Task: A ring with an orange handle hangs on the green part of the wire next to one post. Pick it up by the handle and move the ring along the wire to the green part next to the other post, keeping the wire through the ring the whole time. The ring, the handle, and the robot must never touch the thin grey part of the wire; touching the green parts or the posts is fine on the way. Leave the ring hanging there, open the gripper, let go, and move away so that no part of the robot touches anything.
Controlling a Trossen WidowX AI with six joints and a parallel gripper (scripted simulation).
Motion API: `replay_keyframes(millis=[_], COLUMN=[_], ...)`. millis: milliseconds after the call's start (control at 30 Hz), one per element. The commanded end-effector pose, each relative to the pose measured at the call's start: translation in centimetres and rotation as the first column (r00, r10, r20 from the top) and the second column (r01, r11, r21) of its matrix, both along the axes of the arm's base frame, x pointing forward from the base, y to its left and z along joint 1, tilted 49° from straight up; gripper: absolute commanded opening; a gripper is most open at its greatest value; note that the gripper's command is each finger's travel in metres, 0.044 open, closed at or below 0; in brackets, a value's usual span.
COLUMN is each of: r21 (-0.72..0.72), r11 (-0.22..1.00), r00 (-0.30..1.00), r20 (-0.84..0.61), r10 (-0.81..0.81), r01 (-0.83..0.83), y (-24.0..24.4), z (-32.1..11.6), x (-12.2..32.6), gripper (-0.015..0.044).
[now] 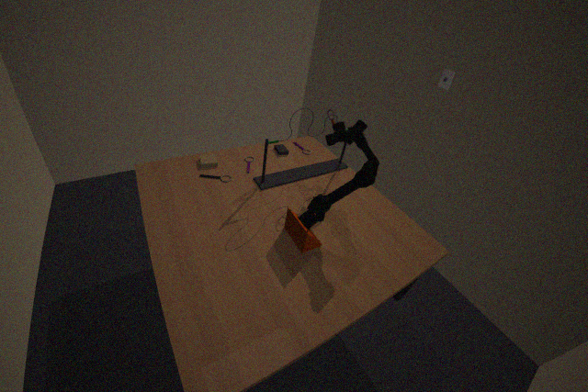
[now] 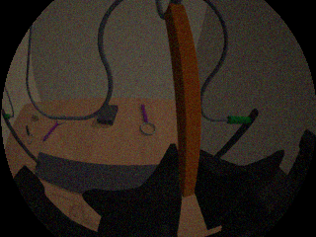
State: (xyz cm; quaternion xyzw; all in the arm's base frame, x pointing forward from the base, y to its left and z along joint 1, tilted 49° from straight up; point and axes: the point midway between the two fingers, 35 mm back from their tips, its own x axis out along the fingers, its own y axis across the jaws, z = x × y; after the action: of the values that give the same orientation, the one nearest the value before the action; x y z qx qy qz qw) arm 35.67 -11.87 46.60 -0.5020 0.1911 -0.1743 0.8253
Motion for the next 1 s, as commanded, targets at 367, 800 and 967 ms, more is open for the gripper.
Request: replay_keyframes(millis=[367,800,967], r21=[-0.317,-0.555,-0.637], r11=[0.948,0.831,0.77], r00=[1.0,1.0,1.0], r20=[0.012,0.015,0.015], r10=[-0.004,0.0,0.002], r01=[0.007,0.008,0.008], y=[-0.7,-0.8,-0.7], z=[2.0,3.6,4.2], x=[-0.3,-0.3,-0.3], gripper=[-0.015,-0.015,-0.015])
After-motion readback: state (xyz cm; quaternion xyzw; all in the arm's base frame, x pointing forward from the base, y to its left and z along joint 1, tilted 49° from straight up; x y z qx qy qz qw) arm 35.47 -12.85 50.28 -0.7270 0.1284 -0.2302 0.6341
